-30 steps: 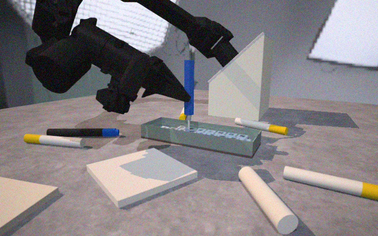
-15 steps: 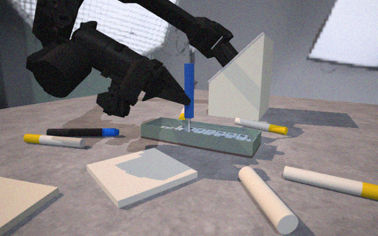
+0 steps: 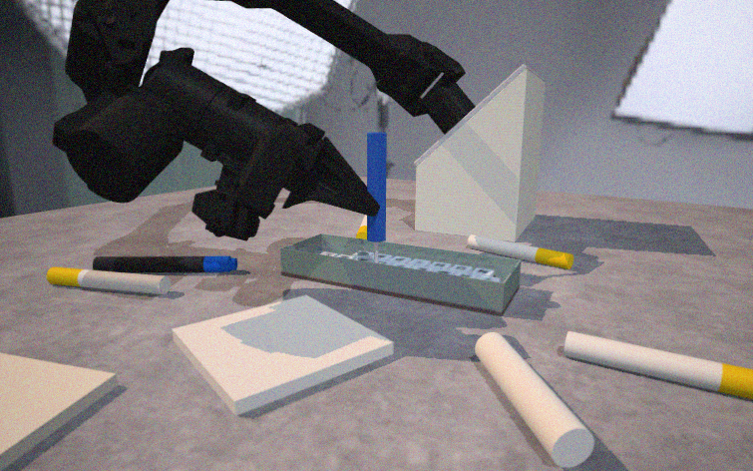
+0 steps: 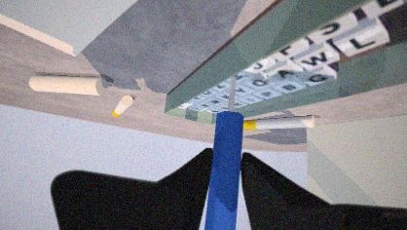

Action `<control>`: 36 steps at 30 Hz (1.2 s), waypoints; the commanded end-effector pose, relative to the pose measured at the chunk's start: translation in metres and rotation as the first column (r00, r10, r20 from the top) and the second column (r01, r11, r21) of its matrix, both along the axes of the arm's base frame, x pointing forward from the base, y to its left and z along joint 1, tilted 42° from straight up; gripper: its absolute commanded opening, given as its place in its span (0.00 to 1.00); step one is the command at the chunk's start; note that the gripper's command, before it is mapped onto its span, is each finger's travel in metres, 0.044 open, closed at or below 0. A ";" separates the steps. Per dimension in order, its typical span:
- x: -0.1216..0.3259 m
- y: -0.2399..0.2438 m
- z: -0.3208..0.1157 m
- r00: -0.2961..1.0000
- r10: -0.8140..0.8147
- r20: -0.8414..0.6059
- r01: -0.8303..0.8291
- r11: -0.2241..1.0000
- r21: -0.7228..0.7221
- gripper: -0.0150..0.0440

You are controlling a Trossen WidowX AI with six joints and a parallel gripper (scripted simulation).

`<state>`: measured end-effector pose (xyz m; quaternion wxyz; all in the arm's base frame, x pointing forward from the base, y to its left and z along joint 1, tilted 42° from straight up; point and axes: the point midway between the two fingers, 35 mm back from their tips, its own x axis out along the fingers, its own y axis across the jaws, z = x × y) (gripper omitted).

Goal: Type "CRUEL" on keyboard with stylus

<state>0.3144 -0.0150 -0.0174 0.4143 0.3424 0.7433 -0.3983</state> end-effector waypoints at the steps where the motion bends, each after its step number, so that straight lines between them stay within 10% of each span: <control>1: 0.001 -0.002 -0.002 1.000 0.007 0.001 -0.007 1.000 0.000 0.39; 36: -0.002 0.022 0.022 1.000 0.018 0.002 -0.018 1.000 0.001 0.36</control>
